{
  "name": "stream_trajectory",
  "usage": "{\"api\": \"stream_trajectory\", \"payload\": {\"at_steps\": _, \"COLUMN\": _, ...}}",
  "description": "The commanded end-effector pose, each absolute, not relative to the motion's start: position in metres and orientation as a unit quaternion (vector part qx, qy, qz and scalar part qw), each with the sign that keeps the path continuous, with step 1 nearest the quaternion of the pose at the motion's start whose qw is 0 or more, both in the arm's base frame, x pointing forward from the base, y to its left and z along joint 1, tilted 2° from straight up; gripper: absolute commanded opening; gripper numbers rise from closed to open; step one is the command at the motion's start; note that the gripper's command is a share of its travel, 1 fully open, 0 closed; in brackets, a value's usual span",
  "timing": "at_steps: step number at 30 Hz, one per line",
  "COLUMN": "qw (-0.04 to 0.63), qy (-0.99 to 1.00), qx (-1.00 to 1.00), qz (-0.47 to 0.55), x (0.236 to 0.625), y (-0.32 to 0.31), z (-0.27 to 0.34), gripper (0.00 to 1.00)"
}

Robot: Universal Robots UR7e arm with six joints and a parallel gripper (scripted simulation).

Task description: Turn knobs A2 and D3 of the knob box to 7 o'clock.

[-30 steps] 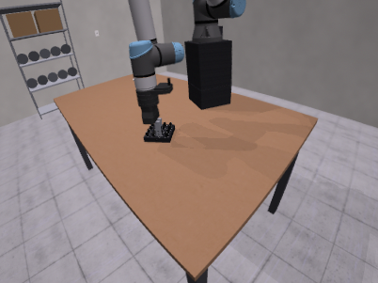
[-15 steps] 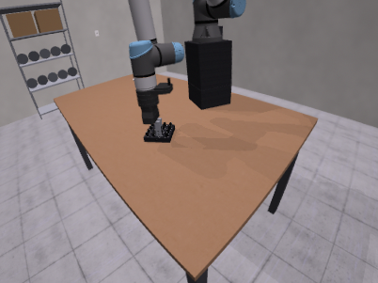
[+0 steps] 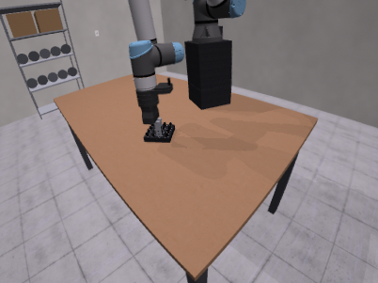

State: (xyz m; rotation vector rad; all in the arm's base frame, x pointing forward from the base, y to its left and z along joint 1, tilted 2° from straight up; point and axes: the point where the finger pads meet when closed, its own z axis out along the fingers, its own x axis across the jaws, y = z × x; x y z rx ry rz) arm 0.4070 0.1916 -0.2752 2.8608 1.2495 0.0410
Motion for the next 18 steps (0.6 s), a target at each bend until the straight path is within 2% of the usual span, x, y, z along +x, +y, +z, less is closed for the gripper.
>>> {"api": "stream_trajectory", "payload": {"at_steps": 1, "qw": 0.010, "qy": 0.410, "qx": 0.912, "qz": 0.014, "x": 0.4075, "y": 0.1917, "z": -0.2748, "gripper": 0.30}}
{"api": "stream_trajectory", "payload": {"at_steps": 18, "qw": 0.011, "qy": 0.471, "qx": 0.882, "qz": 0.013, "x": 0.4075, "y": 0.1917, "z": -0.2748, "gripper": 0.30}}
